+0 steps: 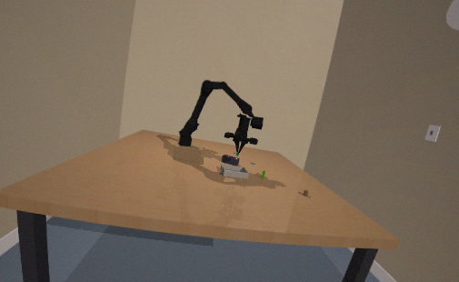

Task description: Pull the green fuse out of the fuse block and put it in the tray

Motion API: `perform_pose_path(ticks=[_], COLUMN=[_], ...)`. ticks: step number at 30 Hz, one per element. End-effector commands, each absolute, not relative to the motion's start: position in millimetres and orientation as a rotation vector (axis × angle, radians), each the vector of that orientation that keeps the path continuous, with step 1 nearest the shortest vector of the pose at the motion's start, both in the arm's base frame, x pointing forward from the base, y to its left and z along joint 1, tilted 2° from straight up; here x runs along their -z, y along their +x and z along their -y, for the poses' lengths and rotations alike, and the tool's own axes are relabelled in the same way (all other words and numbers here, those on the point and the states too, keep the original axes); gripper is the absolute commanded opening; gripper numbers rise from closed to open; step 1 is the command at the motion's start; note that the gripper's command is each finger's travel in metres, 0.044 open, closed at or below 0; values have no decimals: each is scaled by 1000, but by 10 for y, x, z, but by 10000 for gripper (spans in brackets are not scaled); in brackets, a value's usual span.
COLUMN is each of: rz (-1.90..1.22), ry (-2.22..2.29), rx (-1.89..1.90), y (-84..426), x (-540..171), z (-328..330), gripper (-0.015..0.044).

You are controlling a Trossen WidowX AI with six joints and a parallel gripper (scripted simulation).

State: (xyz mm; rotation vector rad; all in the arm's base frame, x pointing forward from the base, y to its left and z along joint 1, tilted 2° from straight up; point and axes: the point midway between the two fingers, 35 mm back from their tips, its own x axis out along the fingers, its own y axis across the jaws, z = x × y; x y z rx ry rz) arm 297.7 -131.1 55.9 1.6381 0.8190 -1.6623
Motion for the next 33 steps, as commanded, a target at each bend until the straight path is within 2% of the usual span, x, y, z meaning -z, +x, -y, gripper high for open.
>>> perform_pose_path(ticks=[1,16,33], rz=[-818,-813,-813], ry=[1635,1628,1627], rx=[1659,1664,1664], y=[2918,2550,2549], x=[-578,-600,-398], z=[1545,2302,2321], gripper=[0,0,0])
